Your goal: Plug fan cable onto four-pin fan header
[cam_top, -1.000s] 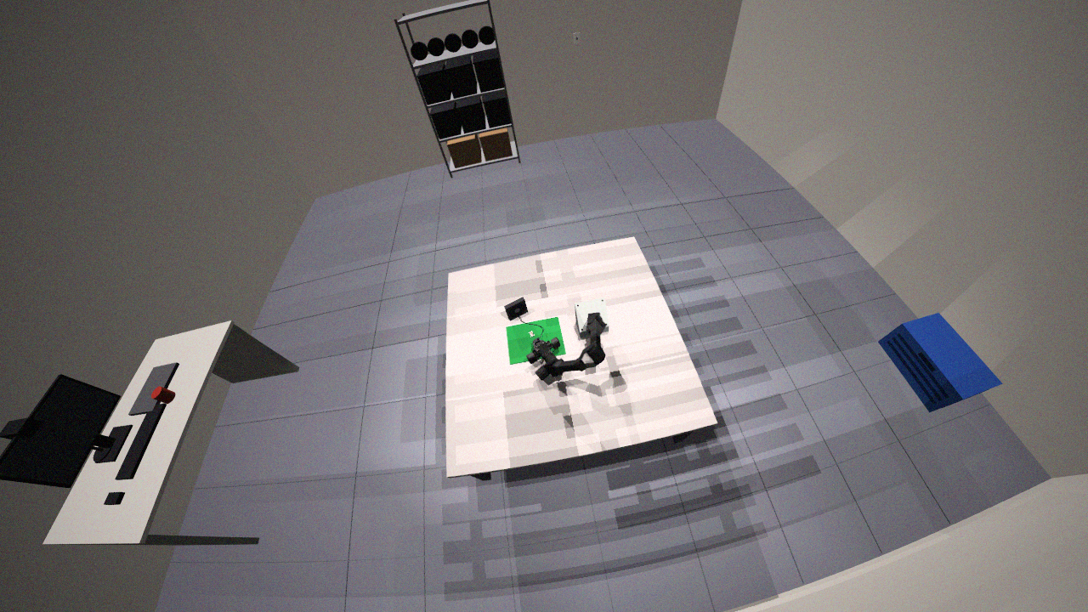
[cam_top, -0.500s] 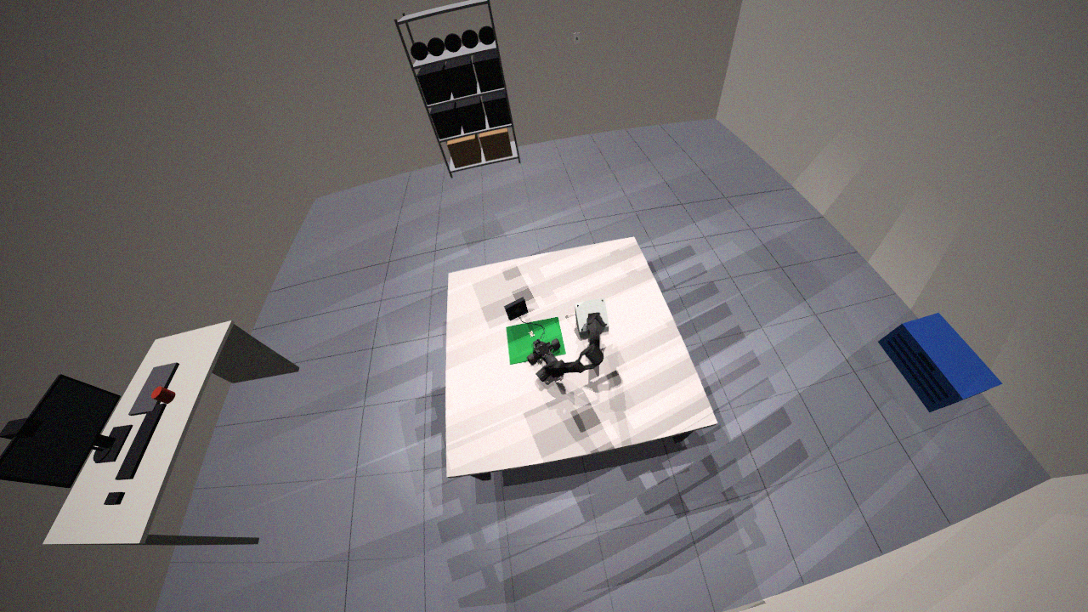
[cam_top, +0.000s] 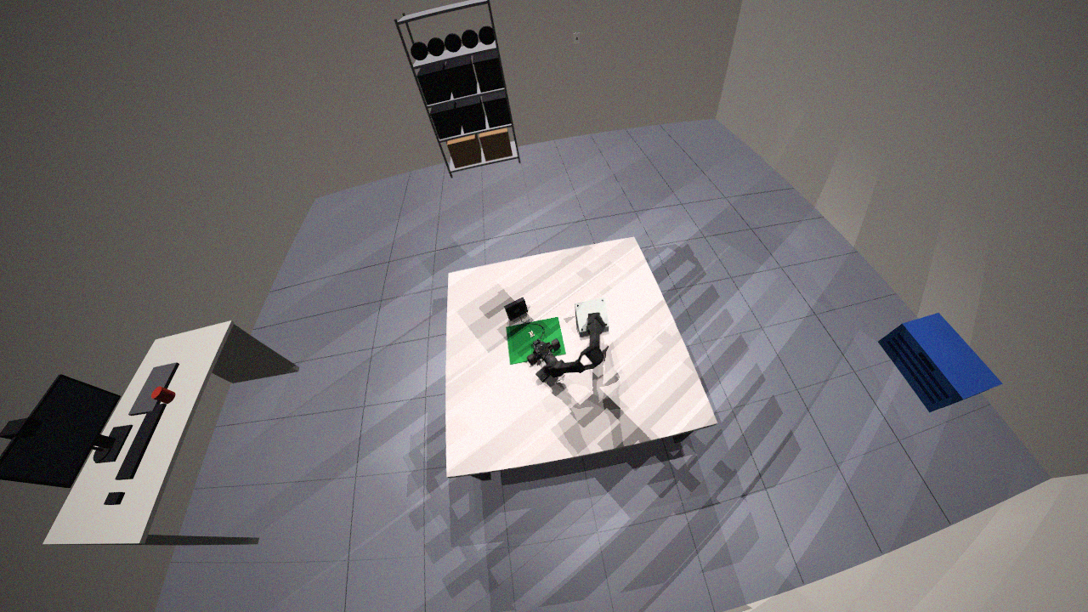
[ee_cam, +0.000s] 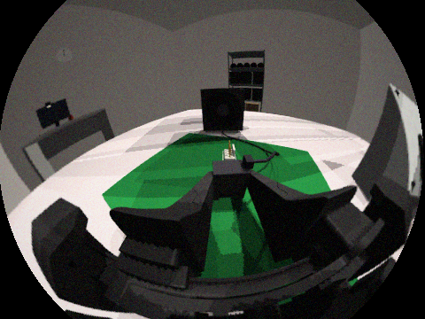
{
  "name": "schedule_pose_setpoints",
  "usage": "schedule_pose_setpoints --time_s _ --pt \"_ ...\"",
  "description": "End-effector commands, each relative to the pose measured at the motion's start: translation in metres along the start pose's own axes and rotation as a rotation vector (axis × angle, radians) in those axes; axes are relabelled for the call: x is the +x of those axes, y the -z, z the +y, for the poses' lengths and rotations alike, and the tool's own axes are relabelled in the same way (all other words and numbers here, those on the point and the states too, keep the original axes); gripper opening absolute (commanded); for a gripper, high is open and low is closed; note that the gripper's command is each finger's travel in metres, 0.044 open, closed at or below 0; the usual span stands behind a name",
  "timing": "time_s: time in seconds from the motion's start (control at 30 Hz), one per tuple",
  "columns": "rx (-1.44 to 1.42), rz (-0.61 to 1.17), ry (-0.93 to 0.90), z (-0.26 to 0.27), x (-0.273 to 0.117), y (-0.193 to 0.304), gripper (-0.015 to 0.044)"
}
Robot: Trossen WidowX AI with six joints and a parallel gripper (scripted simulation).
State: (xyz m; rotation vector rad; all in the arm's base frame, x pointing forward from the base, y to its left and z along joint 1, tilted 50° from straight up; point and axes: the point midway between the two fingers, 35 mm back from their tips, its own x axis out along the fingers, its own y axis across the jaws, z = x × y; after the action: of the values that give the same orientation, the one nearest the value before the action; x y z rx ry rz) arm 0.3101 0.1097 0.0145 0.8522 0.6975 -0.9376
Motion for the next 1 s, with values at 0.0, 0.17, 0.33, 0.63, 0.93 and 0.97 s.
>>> schedule_pose_setpoints --time_s 0.0,0.17,0.33,0.63,0.93,0.97 --pt "0.000 0.000 0.001 -0.0002 0.0002 -0.0007 0.0000" --pt "0.000 0.000 0.001 -0.0002 0.0002 -0.0007 0.0000" --pt "0.000 0.000 0.001 -0.0002 0.0002 -0.0007 0.0000" --pt "0.000 0.000 0.001 -0.0002 0.0002 -0.0007 0.0000" --pt "0.000 0.000 0.000 0.0000 0.0000 0.0000 0.0026" --pt "0.000 0.000 0.000 0.0000 0.0000 0.0000 0.0053"
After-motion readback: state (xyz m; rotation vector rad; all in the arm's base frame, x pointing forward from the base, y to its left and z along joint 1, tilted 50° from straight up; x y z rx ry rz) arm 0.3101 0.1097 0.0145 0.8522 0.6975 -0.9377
